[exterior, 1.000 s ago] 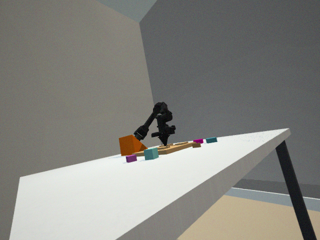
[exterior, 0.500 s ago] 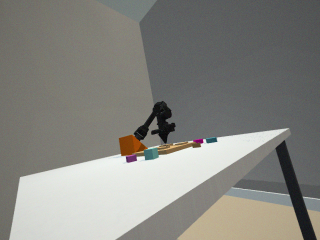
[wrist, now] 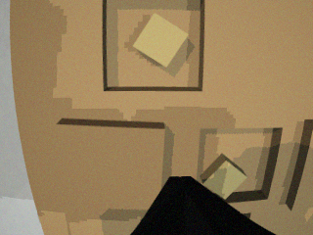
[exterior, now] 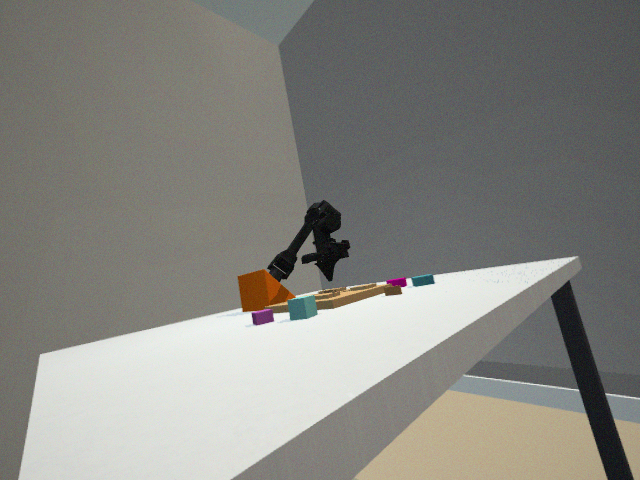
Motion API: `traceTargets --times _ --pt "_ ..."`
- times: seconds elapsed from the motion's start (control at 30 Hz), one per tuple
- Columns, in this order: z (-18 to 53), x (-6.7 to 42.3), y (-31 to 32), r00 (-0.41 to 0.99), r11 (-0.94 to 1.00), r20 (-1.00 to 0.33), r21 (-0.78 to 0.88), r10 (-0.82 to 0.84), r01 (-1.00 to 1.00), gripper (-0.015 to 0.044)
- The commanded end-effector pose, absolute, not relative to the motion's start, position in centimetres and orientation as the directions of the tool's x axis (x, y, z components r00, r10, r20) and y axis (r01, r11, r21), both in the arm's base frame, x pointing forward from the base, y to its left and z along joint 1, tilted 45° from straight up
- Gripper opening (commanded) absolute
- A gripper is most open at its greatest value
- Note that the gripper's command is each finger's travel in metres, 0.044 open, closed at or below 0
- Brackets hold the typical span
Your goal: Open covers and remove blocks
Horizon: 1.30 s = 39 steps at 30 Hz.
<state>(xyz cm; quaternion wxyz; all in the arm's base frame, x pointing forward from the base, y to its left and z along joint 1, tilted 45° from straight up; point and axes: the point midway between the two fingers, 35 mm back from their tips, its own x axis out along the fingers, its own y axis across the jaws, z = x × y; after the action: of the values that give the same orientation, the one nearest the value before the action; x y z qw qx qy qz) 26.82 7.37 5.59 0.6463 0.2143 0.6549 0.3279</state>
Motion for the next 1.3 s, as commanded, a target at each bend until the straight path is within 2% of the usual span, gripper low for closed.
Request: traceTargets --times 0.0,0.27,0.8,1.27 --pt "6.1 26.9 6.9 -0.073 0.695 -0.709 0.703 0.702 -0.151 0.0000" --pt "5.2 28.2 5.9 -0.071 0.696 -0.709 0.703 0.702 -0.144 0.0000" --pt "0.6 33.2 0.1 -0.067 0.704 -0.717 0.695 0.694 -0.149 0.0000" --pt "-4.9 35.5 -5.4 -0.068 0.700 -0.714 0.697 0.697 -0.155 0.0000"
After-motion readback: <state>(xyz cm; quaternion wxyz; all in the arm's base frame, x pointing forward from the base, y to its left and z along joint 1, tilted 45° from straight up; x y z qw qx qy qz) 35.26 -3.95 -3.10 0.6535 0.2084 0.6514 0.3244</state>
